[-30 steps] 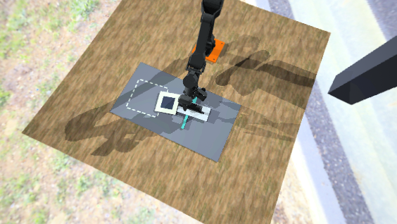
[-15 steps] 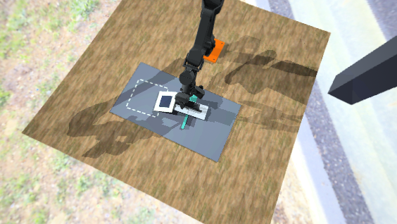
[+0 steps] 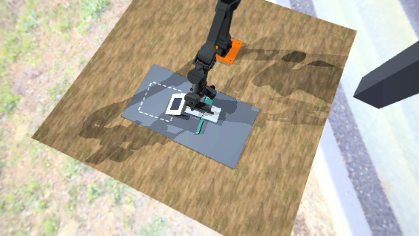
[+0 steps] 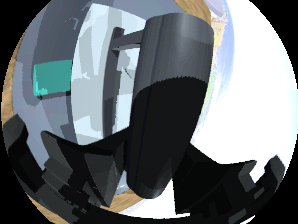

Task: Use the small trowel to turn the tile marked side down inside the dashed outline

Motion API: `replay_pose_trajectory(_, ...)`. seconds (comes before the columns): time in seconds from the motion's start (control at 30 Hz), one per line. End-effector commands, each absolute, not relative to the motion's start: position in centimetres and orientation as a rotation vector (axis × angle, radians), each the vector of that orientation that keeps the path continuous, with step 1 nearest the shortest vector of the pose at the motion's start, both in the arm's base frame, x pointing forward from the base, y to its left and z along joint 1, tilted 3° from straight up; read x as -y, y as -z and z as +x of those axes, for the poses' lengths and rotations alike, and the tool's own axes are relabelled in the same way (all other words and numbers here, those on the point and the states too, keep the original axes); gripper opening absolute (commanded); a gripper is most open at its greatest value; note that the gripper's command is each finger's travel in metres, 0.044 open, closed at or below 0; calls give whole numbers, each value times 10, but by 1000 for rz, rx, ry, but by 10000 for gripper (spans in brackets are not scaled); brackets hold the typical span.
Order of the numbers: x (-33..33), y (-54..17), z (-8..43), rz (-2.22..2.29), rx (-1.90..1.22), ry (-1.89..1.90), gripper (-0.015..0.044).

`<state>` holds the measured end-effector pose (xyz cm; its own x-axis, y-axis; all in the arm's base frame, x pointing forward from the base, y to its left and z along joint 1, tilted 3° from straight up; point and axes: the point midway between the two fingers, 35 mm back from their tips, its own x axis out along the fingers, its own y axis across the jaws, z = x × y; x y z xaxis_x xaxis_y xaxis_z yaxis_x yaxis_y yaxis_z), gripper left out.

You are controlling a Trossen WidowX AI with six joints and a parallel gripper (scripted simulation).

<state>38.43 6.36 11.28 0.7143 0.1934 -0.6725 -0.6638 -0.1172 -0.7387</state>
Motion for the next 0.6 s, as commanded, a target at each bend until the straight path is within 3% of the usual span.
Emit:
replay_pose_trajectory(0.0, -56, -129, 390, -1538, -373, -732, 0)
replay_pose_trajectory(0.57, -26, -135, 396, -1541, -373, -731, 0)
